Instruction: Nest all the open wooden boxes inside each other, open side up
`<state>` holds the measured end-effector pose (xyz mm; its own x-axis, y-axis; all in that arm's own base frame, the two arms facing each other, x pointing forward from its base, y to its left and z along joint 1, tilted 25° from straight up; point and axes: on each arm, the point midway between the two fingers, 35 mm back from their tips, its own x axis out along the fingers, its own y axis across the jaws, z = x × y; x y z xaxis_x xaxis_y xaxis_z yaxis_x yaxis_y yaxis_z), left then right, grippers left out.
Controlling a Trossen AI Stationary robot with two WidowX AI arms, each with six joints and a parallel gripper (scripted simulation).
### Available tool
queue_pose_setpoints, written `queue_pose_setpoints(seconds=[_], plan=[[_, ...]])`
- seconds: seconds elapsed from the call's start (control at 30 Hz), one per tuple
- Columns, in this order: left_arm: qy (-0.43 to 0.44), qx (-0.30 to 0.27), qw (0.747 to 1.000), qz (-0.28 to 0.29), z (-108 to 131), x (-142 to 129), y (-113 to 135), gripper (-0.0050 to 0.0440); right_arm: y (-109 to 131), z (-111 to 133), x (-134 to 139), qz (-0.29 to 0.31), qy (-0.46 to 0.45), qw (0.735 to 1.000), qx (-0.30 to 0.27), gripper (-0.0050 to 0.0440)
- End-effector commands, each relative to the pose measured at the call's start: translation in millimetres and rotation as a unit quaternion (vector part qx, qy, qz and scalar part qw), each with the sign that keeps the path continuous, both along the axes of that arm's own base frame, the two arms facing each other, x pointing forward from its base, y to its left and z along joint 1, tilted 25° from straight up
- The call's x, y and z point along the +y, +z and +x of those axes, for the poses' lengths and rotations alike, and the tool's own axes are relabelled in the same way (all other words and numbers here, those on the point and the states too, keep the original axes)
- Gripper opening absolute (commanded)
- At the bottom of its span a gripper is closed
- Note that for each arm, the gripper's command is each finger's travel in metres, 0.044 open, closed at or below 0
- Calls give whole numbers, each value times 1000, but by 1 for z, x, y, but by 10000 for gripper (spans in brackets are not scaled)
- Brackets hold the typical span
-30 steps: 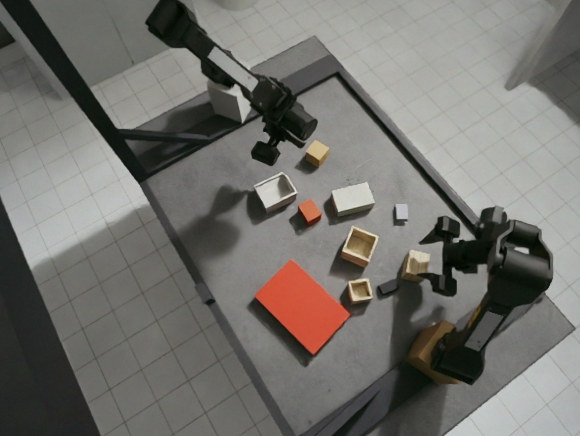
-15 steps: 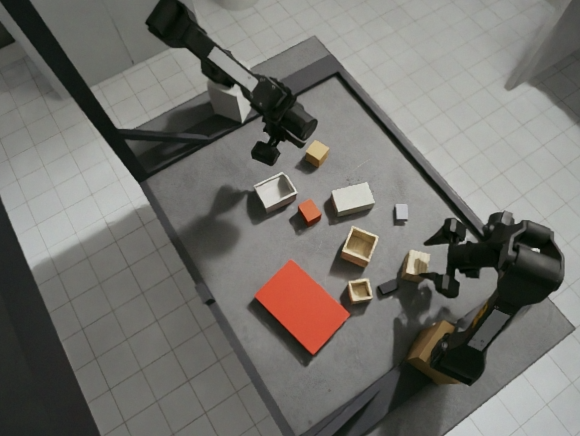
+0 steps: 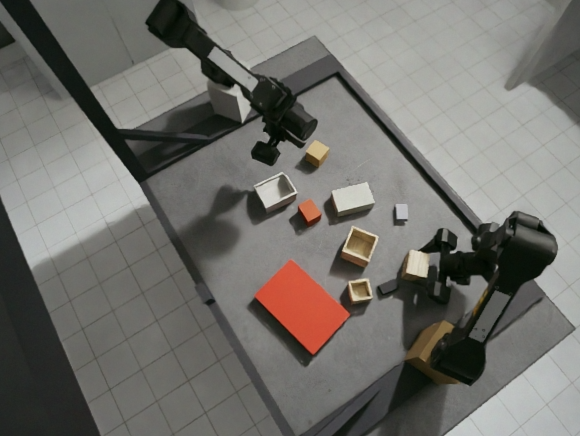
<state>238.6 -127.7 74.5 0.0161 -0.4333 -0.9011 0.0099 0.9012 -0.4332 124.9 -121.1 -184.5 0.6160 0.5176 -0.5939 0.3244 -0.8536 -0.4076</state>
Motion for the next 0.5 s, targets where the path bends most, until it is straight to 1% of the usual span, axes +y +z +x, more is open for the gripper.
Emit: queue_pose_setpoints(seconds=[0.0, 0.37, 0.4, 0.47], plan=[[3, -5, 1000, -1, 3, 0, 4, 400, -10, 2, 5, -3, -1, 1000, -1, 400], [3, -5, 1000, -1, 3, 0, 4, 400, -23, 3, 5, -7, 0, 1000, -1, 400], [3, -5, 1000, -1, 3, 0, 4, 400, -23, 3, 5, -7, 0, 1000, -1, 376], [3, -5, 1000, -1, 3, 0, 4, 400, -21, 2, 4, -10, 0, 1000, -1, 363]])
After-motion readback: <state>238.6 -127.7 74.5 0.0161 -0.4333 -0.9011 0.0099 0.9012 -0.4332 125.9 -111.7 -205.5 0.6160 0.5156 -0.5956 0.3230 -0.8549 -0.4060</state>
